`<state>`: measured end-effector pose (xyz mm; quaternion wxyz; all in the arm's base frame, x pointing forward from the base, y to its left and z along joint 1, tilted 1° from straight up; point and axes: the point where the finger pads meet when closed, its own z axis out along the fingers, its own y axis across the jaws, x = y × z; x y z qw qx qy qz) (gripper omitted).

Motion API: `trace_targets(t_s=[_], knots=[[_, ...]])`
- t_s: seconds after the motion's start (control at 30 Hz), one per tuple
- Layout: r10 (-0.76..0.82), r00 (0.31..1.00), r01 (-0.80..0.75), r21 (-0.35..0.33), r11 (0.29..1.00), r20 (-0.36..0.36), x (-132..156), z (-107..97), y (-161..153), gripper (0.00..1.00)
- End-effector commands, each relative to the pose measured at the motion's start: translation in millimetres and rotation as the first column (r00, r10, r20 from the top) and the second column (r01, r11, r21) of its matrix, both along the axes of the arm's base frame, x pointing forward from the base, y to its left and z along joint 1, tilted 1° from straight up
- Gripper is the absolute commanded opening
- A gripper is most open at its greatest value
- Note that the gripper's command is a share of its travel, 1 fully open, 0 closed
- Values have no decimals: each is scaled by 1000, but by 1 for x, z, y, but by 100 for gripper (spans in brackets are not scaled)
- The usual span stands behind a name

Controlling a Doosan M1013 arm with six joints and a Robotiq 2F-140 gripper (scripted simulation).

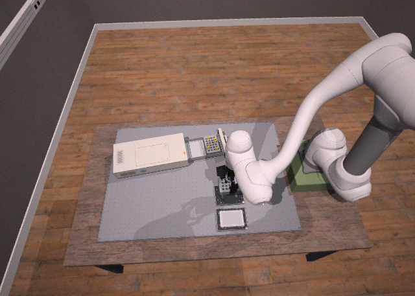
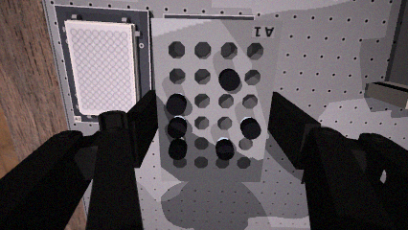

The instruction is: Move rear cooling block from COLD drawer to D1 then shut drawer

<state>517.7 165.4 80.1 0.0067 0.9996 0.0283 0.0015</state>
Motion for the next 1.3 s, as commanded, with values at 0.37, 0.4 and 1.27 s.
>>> trace_targets(t_s=[0.37, 0.4, 1.27], knots=[[0, 1000, 0, 1, 1000, 1, 0, -18, 0, 10], [0, 1000, 0, 1, 1000, 1, 0, -18, 0, 10], [0, 1000, 0, 1, 1000, 1, 1, -74, -1, 10]])
